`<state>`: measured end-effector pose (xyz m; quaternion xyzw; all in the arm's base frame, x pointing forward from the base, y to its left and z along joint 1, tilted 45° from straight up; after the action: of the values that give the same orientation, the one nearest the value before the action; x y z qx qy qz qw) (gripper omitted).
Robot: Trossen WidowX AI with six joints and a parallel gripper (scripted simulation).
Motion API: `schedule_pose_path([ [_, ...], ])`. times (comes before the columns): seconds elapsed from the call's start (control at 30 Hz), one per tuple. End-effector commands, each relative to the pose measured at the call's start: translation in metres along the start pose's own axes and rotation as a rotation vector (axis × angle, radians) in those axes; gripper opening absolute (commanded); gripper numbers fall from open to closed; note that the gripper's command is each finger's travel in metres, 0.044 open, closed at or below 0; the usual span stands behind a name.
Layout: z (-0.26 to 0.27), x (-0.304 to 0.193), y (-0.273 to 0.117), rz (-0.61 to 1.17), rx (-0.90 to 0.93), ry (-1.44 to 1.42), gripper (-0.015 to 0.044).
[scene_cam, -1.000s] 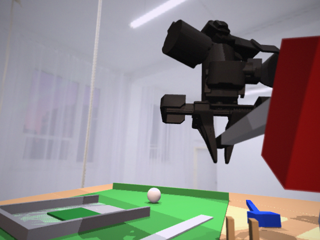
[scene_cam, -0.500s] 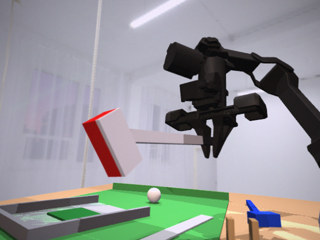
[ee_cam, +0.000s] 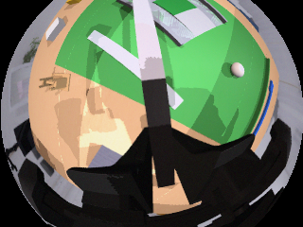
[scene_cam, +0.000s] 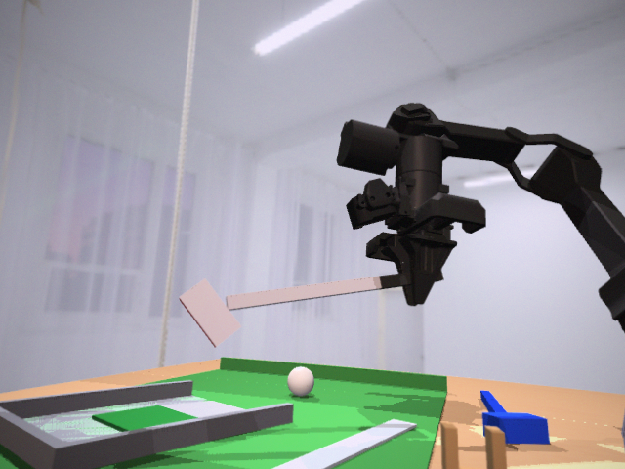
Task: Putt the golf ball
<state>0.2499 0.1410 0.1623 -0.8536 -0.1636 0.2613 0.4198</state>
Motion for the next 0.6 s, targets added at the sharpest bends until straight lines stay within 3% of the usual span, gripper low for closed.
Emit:
schedule_pose_path([
  [0.0, -0.018, -0.013, -0.004, 0.006, -0.026, 0.168, 0.0],
  [0.57, -0.08, -0.081, -0.018, 0.014, -0.143, 0.88, 0.0],
])
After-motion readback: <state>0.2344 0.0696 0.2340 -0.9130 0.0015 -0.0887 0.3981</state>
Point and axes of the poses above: the point midway between the two fingers, 35 mm back from their tips, its own y axis out along the fingers, its own z axis across the jaws, x = y × z, the point moved 9 cm from there along -y, back along the fingers, and after that the axes turned 3 degrees about y, right-handed, at the moved point
